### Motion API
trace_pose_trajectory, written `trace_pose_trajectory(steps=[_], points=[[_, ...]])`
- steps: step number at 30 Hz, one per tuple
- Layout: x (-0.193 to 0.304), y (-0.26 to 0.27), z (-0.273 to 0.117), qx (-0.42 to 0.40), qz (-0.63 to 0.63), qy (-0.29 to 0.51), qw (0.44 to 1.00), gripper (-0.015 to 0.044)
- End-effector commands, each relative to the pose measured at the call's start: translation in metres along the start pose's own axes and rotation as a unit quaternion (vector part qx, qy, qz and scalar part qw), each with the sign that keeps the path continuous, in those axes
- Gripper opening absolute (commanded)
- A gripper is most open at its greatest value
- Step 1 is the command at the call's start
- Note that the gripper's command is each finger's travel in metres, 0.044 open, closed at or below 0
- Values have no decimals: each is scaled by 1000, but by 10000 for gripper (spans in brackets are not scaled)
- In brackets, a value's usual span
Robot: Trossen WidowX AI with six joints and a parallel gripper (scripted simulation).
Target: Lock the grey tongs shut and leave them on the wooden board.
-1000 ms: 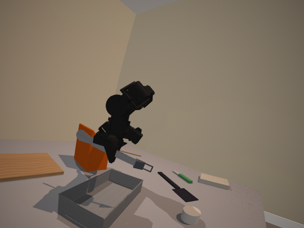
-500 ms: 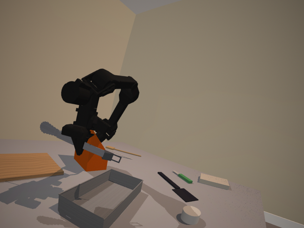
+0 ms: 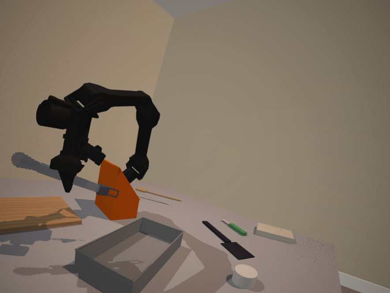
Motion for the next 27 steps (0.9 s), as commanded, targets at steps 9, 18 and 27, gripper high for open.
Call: trace_pose_trajectory(steps=[9,18,27], points=[[15,5,0,1,6,2,1000,-150],[27,12,-3,3,170,5,985,-150],[38,20,-5,5,335,6,942,-150]])
Point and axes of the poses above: the point midway between the two fingers, 35 mm back from their tips, its own z axis out along the fingers, its own y axis across the jaws, x = y × z, the point moved 8 cm from there along -z, back along the fingers, and after that the axes turned 9 degrees about z, right-handed, at the moved point
